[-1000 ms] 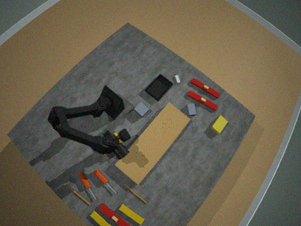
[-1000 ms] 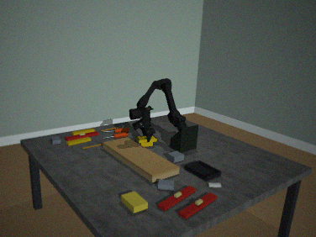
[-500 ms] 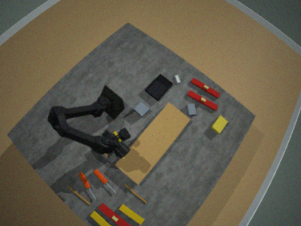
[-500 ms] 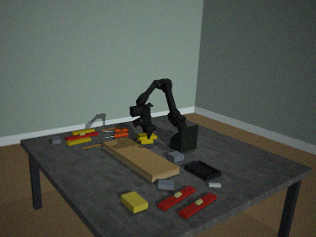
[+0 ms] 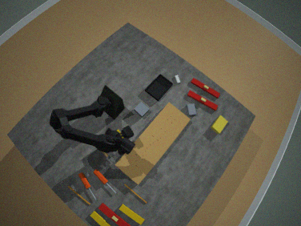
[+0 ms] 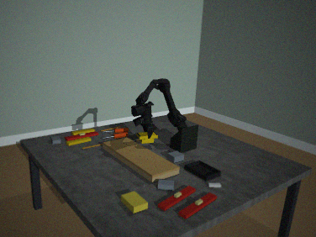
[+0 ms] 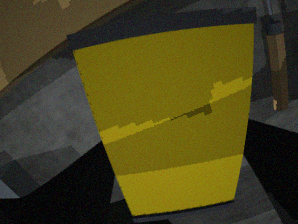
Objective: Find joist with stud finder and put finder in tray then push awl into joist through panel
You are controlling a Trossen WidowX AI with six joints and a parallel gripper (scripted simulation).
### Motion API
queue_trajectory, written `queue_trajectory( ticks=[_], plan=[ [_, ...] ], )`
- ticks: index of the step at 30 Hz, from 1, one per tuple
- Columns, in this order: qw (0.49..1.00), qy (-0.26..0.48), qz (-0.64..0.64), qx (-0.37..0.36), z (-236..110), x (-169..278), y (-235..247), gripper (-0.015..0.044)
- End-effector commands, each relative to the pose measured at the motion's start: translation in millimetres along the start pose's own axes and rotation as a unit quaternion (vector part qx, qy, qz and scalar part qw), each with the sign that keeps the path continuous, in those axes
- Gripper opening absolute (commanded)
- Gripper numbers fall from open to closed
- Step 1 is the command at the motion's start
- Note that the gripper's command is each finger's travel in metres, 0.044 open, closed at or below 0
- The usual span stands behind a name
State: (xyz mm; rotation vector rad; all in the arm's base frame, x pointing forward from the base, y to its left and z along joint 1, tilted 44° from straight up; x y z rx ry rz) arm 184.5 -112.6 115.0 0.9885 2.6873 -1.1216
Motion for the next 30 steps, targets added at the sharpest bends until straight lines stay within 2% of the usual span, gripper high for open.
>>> queue_trajectory(
  ticks=[1,30],
  plan=[
    [1.000,0.002,-0.001,-0.001,-0.5,4.0,15.6,0.0000],
    [0.997,0.028,-0.008,-0.078,2.2,3.3,7.1,0.0000]
  ],
)
Point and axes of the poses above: the point midway between the two fingers, 35 mm back from their tips, its own z axis out along the fingers, its own y axis across the jaws, x = y × z, the point moved 3 cm from there along -z, back along the fingers, and after that the axes turned 10 degrees about z, right-handed, at the moved point
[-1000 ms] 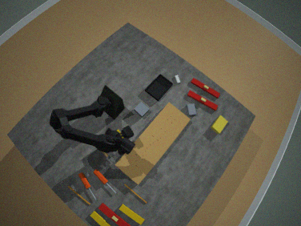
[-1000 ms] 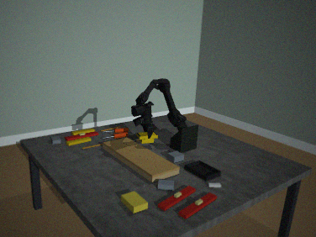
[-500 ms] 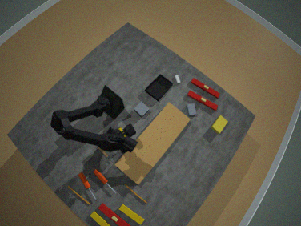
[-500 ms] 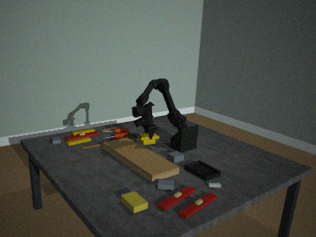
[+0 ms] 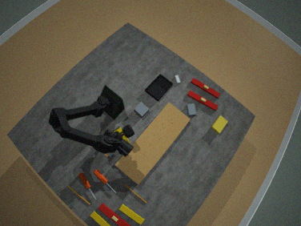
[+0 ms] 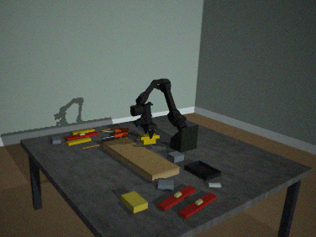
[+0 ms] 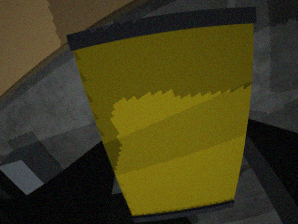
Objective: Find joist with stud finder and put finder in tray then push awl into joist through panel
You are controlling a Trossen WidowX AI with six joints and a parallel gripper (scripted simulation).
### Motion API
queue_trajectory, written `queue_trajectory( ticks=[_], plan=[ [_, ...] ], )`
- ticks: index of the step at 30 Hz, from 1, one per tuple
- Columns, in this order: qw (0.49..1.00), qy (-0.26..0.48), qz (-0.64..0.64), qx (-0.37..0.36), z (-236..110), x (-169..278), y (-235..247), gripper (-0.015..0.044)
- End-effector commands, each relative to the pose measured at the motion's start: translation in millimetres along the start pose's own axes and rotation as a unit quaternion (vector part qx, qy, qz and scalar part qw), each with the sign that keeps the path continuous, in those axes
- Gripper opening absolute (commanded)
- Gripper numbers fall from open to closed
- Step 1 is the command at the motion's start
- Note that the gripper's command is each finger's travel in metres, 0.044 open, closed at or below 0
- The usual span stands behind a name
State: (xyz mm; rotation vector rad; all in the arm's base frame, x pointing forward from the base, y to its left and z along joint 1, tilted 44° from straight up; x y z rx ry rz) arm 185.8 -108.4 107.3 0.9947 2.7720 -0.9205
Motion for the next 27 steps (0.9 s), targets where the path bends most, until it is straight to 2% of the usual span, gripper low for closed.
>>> queue_trajectory(
  ticks=[1,27],
  plan=[
    [1.000,0.001,-0.002,-0.016,-0.6,-0.2,-1.0,0.0000],
    [0.996,0.013,-0.011,-0.090,0.0,-2.2,-10.9,0.0000]
  ],
)
Point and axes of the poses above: the point midway between the two fingers, 35 mm back from their tips, its own z axis out along the fingers, its own y axis across the jaws, x = y × z, the point moved 3 cm from there along -z, back along the fingers, and after that the axes turned 10 degrees about z, right-handed, at the moved point
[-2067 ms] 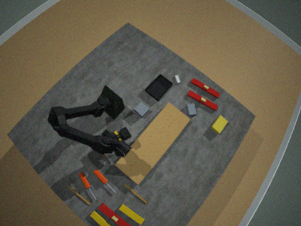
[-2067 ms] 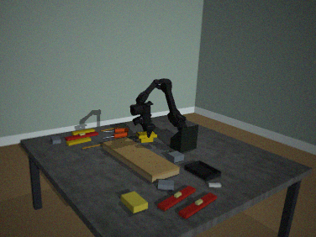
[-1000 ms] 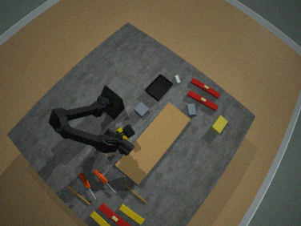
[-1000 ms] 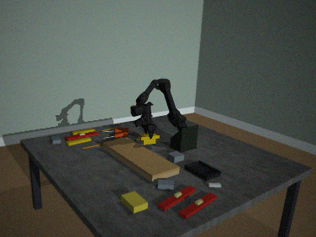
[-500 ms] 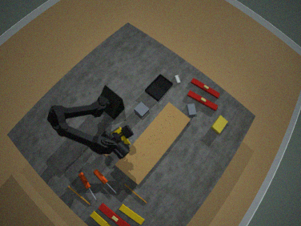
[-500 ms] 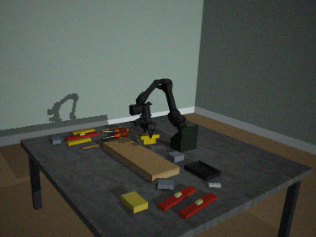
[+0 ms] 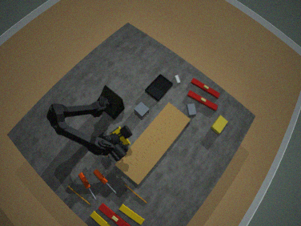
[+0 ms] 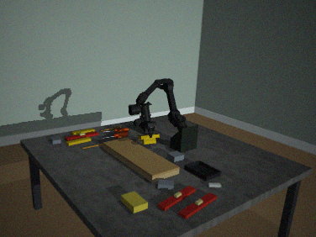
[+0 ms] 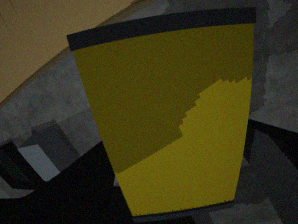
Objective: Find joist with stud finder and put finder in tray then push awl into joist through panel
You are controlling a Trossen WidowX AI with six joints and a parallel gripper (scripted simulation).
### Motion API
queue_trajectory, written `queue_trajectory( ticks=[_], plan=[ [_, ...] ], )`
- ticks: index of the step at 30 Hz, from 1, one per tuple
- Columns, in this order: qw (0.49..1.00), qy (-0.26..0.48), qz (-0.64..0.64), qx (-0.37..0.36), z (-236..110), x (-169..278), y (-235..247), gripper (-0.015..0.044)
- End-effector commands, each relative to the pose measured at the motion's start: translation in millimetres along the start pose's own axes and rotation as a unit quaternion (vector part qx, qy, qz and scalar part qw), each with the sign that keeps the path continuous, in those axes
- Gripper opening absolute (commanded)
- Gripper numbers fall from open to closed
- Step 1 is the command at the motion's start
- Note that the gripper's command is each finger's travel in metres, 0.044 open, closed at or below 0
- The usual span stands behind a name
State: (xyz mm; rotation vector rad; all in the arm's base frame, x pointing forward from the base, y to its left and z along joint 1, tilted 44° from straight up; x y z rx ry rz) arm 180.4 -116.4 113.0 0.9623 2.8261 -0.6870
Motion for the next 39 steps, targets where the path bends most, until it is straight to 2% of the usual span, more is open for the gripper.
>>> queue_trajectory(
  ticks=[1,39],
  plan=[
    [1.000,0.002,-0.002,-0.015,-0.4,-0.6,-0.1,0.0000],
    [0.992,0.015,-0.012,-0.125,0.1,-3.4,-13.2,0.0000]
  ],
)
Point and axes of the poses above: the point midway between the two fingers, 35 mm back from their tips, its own z axis out along the fingers, its own y axis across the jaws, x = y × z, the point moved 3 cm from there along -z, back along the fingers, and after that the axes turned 10 degrees about z, right-handed, at the moved point
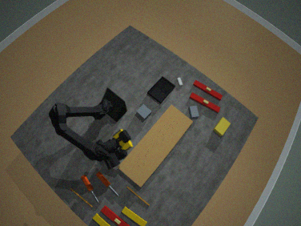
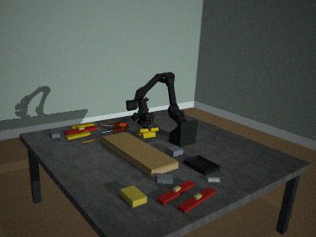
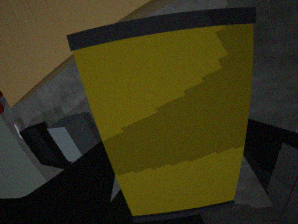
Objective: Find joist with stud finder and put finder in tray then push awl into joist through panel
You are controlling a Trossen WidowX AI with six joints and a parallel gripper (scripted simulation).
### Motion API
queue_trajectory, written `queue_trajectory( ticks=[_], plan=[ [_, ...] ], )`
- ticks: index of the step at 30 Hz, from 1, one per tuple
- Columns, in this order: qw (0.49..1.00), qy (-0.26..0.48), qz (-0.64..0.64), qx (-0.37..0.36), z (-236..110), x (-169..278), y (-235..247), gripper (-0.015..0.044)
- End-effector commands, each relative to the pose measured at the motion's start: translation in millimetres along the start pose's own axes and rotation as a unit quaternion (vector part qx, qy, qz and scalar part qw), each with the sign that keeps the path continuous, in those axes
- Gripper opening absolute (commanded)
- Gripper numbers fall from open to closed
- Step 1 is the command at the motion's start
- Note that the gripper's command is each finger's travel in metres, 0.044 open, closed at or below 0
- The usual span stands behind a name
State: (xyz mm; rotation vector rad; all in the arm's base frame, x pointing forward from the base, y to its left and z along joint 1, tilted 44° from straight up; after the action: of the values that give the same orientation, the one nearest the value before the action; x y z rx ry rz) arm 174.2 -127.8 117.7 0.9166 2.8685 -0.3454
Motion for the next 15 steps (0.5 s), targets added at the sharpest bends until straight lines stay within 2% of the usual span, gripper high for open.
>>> queue_trajectory(
  ticks=[1,15],
  plan=[
    [1.000,-0.003,-0.003,-0.016,-1.2,-1.1,0.2,0.0000],
    [0.999,0.008,-0.008,-0.047,0.0,-1.3,-3.3,0.0000]
  ],
)
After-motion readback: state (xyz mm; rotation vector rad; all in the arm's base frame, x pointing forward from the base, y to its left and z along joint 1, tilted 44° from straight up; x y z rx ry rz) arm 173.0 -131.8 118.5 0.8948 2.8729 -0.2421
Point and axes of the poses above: the point midway between the two fingers, 35 mm back from their tips, its own z axis out along the fingers, its own y axis across the jaws, x = y × z, the point moved 3 cm from there along -z, back along the fingers, and after that the axes turned 10 degrees about z, right-handed, at the moved point
